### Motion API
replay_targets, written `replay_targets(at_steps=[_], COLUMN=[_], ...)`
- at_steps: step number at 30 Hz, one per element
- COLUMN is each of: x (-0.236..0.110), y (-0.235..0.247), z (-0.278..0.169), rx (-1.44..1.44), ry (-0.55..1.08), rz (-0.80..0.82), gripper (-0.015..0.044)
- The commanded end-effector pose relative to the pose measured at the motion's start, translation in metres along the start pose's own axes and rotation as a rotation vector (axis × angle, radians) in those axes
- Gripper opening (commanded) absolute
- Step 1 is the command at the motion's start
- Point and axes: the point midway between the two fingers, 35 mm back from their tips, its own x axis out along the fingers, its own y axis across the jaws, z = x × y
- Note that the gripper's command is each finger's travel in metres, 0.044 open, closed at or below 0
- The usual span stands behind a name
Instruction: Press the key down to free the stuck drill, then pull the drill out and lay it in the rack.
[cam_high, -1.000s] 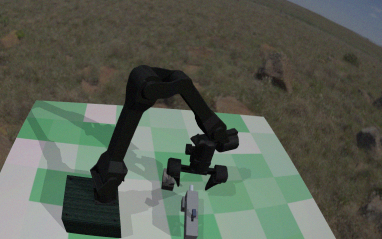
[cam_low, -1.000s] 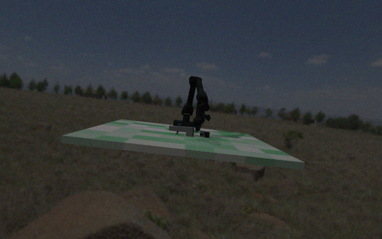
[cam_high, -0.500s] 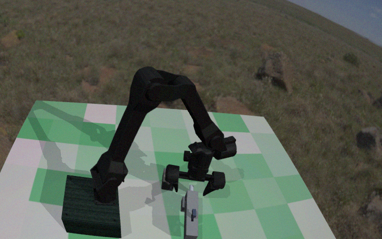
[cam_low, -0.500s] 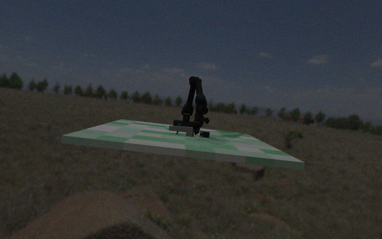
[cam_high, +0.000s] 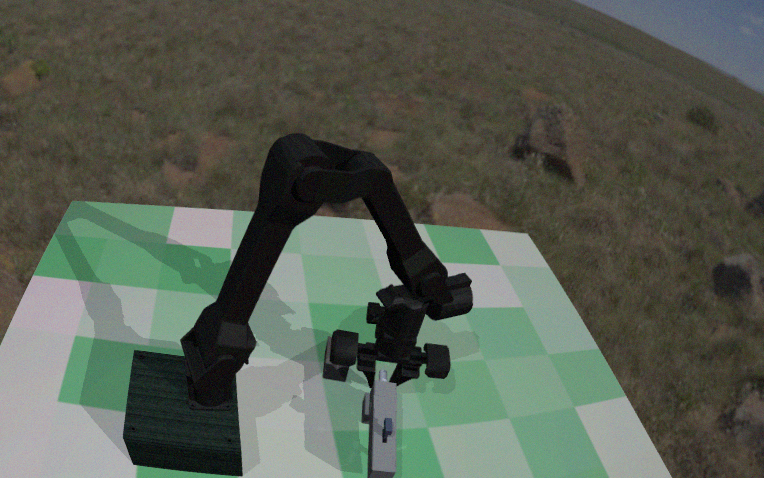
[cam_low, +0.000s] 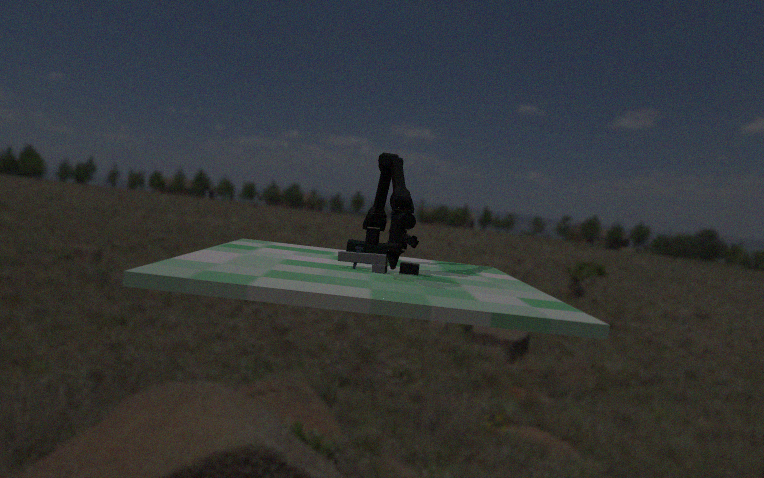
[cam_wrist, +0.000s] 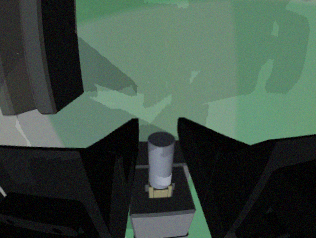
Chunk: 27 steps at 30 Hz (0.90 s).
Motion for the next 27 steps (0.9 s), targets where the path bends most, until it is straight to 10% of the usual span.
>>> replay_targets(at_steps=[1,27], x=[0.000,-0.002], y=[0.000,-0.001], z=[0.000,0.018], rx=[0.000,-0.004], ry=[0.000,0.000], rz=[-0.001,0.002], gripper=[0.0046,0.0000])
